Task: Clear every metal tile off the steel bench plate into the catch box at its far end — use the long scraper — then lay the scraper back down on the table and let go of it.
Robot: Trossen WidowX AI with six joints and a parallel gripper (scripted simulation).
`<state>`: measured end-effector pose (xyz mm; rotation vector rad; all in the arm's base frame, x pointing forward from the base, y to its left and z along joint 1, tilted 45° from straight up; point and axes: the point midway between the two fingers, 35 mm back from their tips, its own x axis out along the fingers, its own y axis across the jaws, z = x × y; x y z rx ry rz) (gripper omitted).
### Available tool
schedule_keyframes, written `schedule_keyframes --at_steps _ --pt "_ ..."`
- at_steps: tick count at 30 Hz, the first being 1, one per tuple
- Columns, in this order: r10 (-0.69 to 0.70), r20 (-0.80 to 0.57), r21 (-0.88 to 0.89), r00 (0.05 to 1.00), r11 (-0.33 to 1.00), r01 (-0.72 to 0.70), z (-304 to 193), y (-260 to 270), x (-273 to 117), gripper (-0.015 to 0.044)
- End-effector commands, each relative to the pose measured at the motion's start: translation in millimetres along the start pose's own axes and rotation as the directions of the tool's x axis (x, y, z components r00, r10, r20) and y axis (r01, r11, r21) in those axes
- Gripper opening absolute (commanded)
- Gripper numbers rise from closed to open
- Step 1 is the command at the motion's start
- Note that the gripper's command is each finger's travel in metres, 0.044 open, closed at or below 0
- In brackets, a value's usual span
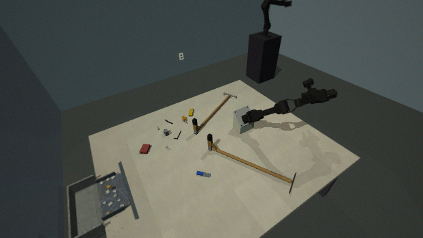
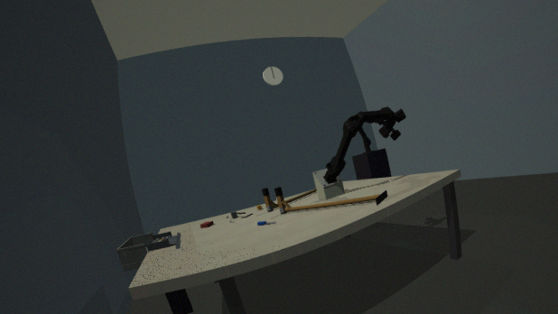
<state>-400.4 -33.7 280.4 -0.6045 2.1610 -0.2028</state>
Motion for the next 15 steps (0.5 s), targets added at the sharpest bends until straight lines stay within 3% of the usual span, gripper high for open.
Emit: schedule_keyframes --at_steps 1,15 --pt "0.059 -0.044 -0.074 0.997 0.995 -0.063 -1 6 -27 0.0440" --pt "0.261 -0.160 -0.301 0.952 0.906 -0.298 9 20 -111 0.0440"
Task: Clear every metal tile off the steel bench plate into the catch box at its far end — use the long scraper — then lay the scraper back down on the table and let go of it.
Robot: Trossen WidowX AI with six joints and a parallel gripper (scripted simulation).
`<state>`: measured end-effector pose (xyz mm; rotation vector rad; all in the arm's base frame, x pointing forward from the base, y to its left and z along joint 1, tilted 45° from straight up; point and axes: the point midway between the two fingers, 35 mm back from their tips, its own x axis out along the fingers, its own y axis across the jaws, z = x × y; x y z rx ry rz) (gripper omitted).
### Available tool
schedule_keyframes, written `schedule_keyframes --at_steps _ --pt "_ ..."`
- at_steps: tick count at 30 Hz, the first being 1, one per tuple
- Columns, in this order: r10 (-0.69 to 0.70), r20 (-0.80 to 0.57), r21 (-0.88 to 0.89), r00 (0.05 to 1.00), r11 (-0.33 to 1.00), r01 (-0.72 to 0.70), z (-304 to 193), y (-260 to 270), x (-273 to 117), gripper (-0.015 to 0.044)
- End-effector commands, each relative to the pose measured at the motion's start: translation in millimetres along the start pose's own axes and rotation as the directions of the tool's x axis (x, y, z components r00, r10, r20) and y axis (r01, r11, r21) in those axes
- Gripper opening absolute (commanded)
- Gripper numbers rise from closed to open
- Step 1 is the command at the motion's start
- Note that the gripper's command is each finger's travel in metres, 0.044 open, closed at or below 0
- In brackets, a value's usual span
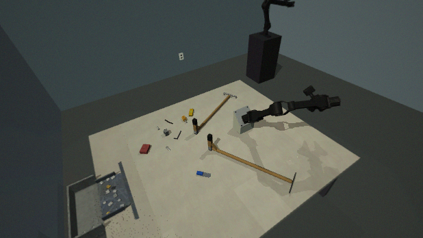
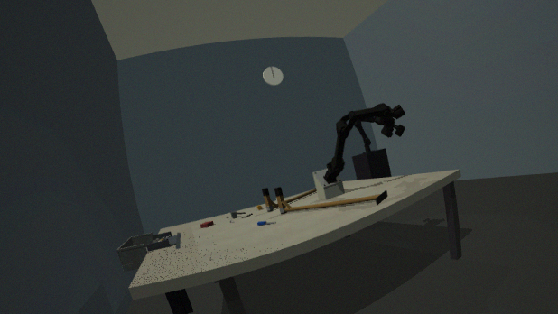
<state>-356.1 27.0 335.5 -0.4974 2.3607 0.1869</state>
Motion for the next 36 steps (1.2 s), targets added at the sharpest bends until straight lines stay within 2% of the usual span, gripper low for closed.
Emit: schedule_keyframes --at_steps 1,17,36 --pt "0.074 -0.014 -0.080 0.997 0.994 -0.075 4 7 -25 0.0440" --pt "0.340 -0.050 -0.354 0.939 0.873 -0.335 24 15 -113 0.0440" --pt "0.630 -0.048 -0.636 0.775 0.579 -0.510 58 -8 -204 0.0440"
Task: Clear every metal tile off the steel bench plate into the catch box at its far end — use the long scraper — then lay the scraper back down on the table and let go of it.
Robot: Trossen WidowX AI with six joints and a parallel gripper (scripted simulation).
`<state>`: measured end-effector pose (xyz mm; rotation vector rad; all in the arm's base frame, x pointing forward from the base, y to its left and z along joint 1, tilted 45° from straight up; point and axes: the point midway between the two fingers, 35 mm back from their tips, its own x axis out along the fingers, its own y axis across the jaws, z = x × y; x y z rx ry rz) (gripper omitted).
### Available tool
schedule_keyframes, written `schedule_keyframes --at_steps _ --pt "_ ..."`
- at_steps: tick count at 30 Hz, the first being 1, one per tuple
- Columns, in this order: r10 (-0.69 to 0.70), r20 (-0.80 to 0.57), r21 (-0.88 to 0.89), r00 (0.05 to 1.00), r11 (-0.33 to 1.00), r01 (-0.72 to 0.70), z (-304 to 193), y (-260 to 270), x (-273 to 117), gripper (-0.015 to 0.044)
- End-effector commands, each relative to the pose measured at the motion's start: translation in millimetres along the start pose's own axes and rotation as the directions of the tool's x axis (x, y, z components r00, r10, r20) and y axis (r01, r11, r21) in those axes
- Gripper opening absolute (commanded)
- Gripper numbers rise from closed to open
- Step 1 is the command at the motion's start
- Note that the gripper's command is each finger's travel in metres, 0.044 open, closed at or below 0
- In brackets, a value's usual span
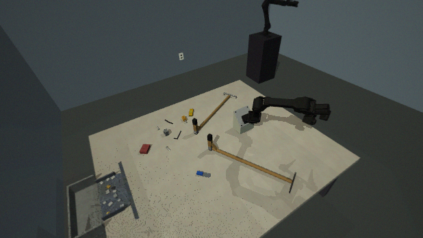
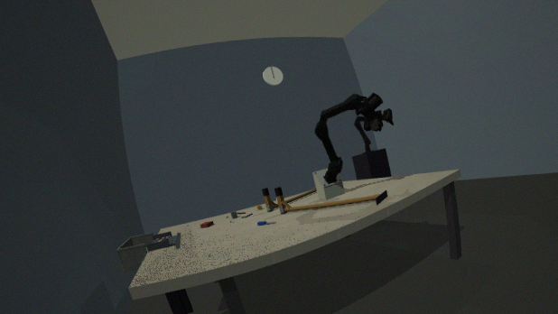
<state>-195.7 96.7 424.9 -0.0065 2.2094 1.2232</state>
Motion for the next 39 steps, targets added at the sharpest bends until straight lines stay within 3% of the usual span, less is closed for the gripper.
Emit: schedule_keyframes --at_steps 1,20,39 --pt "0.058 0.051 -0.081 0.997 0.995 -0.054 8 -2 -20 0.0440" --pt "0.295 0.279 -0.440 0.914 0.885 -0.151 30 -26 -106 0.0440" --pt "0.477 0.498 -0.703 0.724 0.711 0.014 28 -78 -175 0.0440"
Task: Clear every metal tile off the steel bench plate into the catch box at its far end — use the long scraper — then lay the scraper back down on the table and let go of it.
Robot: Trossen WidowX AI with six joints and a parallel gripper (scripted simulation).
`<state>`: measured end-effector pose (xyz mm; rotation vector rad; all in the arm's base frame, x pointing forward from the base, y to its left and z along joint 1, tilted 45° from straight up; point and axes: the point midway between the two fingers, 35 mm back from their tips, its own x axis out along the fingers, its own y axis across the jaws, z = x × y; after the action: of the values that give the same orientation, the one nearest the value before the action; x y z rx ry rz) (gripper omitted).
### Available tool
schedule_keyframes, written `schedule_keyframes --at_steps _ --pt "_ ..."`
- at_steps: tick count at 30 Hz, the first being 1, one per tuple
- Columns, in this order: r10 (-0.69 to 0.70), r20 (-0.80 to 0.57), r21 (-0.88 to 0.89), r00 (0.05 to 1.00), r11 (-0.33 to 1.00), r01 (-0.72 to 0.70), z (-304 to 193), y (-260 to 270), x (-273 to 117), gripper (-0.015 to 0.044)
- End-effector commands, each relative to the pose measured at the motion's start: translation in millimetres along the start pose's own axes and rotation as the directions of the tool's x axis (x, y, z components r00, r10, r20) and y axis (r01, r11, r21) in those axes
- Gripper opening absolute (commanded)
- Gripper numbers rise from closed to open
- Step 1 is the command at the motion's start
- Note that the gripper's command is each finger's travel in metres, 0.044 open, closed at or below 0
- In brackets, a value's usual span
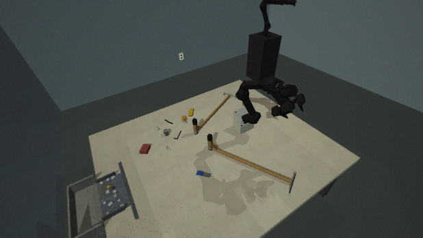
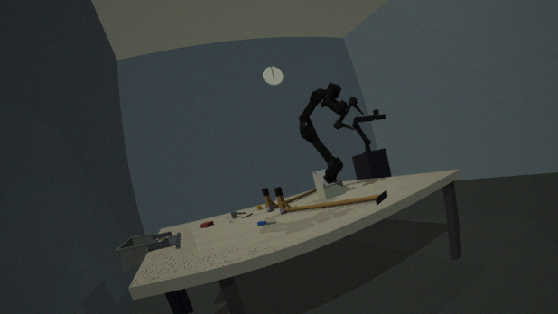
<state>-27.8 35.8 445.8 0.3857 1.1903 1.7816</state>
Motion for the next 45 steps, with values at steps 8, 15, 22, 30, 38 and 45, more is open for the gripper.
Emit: schedule_keyframes --at_steps 8,15,22,30,38,45 --pt "-0.013 0.206 -0.213 0.979 0.975 0.058 -3 -22 -46 0.0440" --pt "-0.023 0.329 -0.329 0.944 0.935 0.137 -11 -35 -73 0.0440" --pt "-0.034 0.446 -0.421 0.894 0.874 0.243 -24 -48 -98 0.0440" --pt "-0.043 0.533 -0.474 0.845 0.812 0.340 -37 -58 -117 0.0440" --pt "-0.042 0.533 -0.475 0.845 0.812 0.340 -38 -58 -114 0.0440" --pt "-0.042 0.533 -0.475 0.845 0.812 0.340 -38 -58 -114 0.0440"
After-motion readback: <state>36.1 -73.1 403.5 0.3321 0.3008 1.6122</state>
